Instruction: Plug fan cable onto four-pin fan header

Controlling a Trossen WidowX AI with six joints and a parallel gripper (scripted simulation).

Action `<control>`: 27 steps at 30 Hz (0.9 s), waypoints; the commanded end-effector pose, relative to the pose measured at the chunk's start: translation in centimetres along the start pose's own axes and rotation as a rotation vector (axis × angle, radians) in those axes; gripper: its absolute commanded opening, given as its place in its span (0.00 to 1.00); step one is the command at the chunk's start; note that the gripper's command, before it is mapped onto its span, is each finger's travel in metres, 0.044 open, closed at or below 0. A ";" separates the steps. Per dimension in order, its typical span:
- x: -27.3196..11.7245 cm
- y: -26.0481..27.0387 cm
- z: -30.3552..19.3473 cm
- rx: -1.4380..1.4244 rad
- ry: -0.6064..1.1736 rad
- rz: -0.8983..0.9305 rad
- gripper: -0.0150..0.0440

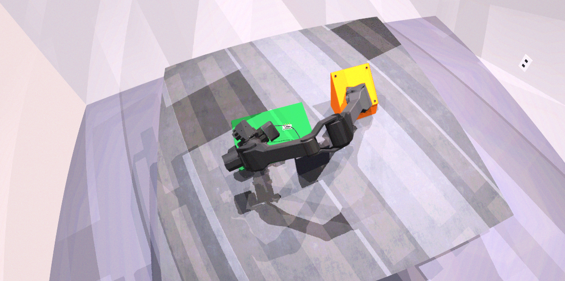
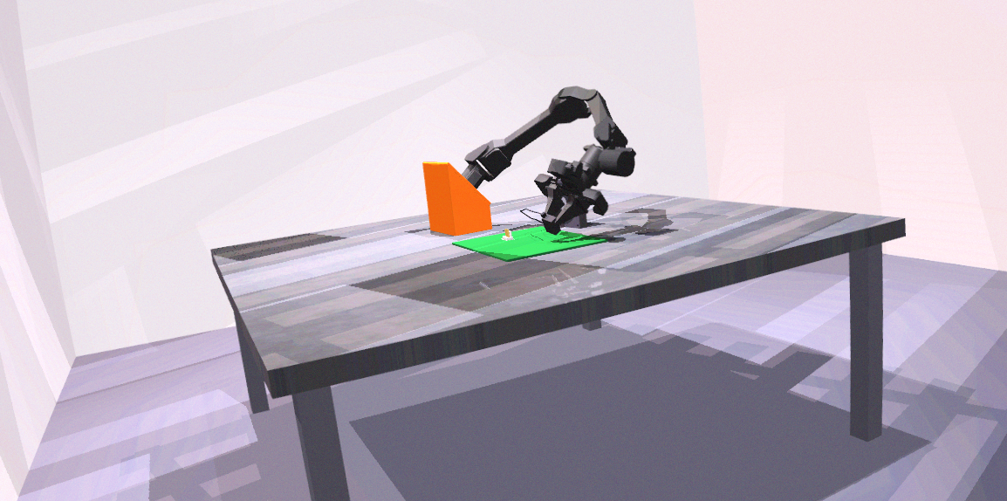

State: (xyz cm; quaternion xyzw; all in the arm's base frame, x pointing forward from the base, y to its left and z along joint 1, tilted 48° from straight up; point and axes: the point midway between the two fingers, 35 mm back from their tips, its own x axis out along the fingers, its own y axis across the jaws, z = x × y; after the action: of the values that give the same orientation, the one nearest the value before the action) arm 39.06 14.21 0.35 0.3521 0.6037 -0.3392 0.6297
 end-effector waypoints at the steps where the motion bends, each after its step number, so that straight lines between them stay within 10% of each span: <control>1: 0.0 -0.1 -0.1 0.012 -0.054 0.003 0.25; 27: -1.9 0.6 -0.7 0.089 -0.391 0.108 0.25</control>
State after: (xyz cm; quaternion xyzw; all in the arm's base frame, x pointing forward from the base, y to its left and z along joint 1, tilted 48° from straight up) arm 39.22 15.08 2.08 0.3384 0.4534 -0.3885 0.7273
